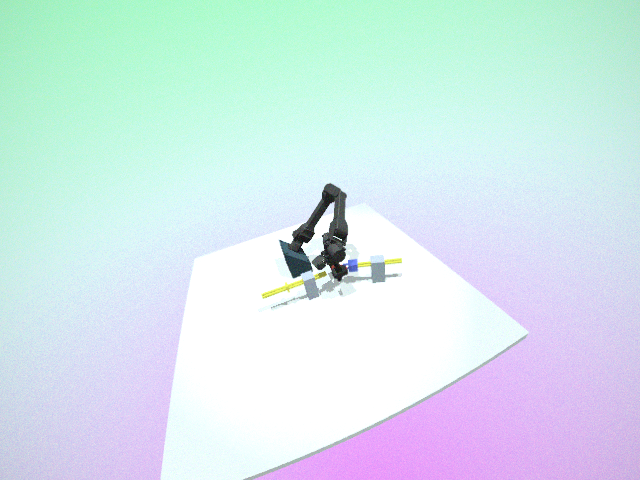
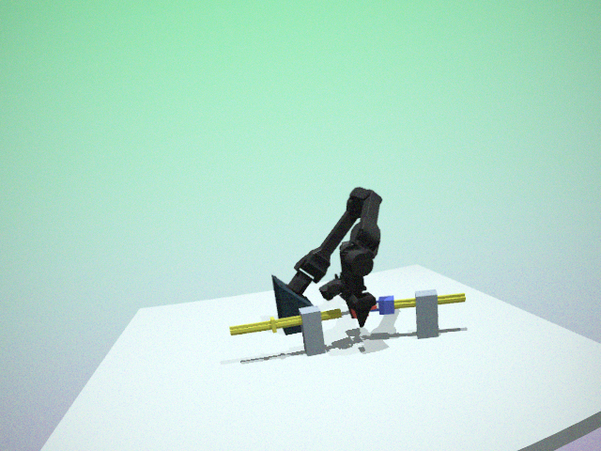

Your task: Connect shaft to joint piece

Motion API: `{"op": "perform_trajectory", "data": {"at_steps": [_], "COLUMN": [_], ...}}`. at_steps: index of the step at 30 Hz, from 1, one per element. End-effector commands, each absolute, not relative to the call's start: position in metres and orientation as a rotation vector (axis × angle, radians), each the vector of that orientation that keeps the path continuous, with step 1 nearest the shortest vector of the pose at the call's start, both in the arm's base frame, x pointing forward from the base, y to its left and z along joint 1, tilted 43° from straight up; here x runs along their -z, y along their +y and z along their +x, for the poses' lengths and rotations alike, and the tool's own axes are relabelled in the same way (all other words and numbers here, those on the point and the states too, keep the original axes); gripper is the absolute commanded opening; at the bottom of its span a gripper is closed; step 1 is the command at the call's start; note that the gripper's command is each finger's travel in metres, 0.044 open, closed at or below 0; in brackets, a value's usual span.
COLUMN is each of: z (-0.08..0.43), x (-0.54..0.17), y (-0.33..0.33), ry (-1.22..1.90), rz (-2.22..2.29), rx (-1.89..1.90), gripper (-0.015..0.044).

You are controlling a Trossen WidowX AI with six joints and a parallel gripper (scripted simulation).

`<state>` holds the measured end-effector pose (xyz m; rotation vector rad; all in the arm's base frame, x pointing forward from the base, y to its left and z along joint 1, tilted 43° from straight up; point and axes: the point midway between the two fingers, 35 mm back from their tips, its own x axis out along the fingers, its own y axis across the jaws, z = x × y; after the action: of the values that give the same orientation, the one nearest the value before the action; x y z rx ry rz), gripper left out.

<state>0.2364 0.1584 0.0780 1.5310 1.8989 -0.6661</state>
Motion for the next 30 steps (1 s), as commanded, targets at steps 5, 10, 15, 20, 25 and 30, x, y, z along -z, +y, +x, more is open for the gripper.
{"op": "perform_trajectory", "data": {"at_steps": [5,10,15,20,25,30], "z": [0.236,0.236,0.236,0.24,0.241,0.243], "x": [-0.078,-0.078,-0.079,-0.094,-0.095,-0.099], "y": [0.158,0.158,0.158,0.139,0.138,0.135], "ry": [1.899,1.899,1.903,1.98,1.981,1.97], "rz": [1.531,1.531,1.533,1.598,1.604,1.576], "rx": [0.667,0.667,0.664,0.598,0.593,0.542], "gripper": [0.044,0.044,0.044,0.044,0.044,0.044]}}
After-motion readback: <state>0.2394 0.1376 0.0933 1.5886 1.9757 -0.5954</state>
